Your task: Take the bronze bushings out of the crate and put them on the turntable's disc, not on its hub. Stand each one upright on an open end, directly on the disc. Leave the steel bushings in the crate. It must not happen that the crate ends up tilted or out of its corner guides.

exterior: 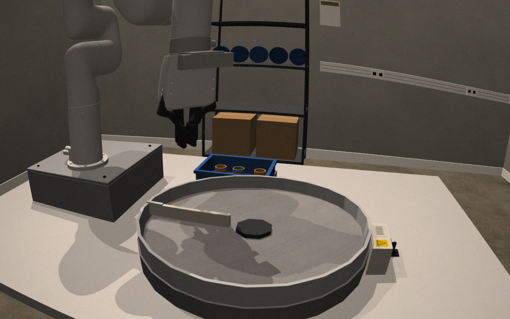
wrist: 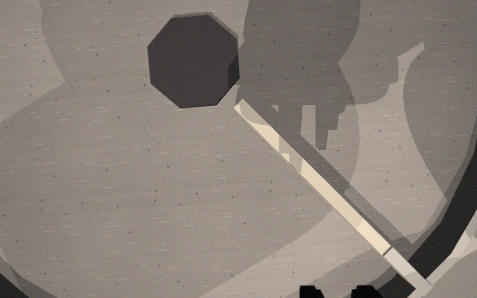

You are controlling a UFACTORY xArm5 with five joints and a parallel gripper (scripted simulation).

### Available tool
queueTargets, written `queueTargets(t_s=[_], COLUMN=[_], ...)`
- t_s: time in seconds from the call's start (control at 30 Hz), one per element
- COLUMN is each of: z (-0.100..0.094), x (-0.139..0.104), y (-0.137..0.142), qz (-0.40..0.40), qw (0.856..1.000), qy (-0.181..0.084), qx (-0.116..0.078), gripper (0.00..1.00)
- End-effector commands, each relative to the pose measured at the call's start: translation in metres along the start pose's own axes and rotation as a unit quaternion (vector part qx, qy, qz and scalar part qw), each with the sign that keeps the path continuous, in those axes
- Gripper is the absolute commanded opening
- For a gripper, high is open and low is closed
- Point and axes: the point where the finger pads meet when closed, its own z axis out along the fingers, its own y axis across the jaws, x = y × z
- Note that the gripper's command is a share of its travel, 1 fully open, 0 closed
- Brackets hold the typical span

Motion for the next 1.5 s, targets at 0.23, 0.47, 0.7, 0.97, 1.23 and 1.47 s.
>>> queueTargets(t_s=[0.23, 0.47, 0.7, 0.97, 1.23, 1.47], z=[-0.001, 0.014, 0.033, 0.053, 0.073, 0.075], x=[0.001, -0.035, -0.085, -0.139, -0.182, -0.185], y=[-0.001, -0.042, -0.096, -0.152, -0.207, -0.214], qz=[0.000, 0.000, 0.000, 0.000, 0.000, 0.000], qw=[1.000, 1.000, 1.000, 1.000, 1.000, 1.000], qy=[0.001, 0.001, 0.001, 0.001, 0.001, 0.001], qx=[0.001, 0.001, 0.001, 0.001, 0.001, 0.001], gripper=[0.14, 0.41, 0.41, 0.41, 0.41, 0.41])
